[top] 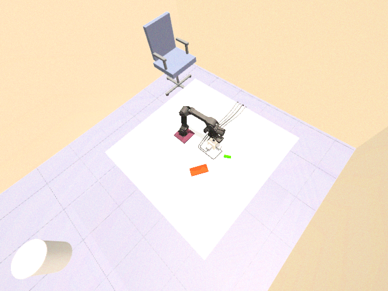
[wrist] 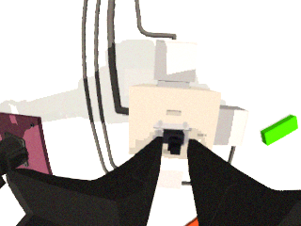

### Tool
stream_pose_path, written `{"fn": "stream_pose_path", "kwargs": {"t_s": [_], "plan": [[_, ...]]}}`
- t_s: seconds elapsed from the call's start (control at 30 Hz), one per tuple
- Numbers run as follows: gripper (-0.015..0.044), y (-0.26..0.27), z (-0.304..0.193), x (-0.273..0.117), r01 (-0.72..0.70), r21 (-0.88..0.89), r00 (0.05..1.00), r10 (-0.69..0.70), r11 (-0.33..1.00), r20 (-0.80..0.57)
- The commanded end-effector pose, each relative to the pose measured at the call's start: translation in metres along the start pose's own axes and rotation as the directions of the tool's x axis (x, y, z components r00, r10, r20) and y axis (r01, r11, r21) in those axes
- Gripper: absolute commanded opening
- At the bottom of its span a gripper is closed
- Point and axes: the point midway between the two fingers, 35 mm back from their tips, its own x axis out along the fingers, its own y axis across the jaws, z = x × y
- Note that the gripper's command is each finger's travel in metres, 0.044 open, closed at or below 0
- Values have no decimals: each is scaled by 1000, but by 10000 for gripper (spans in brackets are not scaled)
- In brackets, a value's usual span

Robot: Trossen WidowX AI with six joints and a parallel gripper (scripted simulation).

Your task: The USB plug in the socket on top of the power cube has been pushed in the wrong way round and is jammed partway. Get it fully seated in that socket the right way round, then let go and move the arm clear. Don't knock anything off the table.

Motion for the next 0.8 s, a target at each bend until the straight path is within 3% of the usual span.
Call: {"fn": "stream_pose_path", "kwargs": {"t_s": [0.0,0.77], "plan": [[95,0,0,0,-1,0,1000,1,1000,0],[95,0,1,-11,-1,0,1000,1,1000,0]]}}
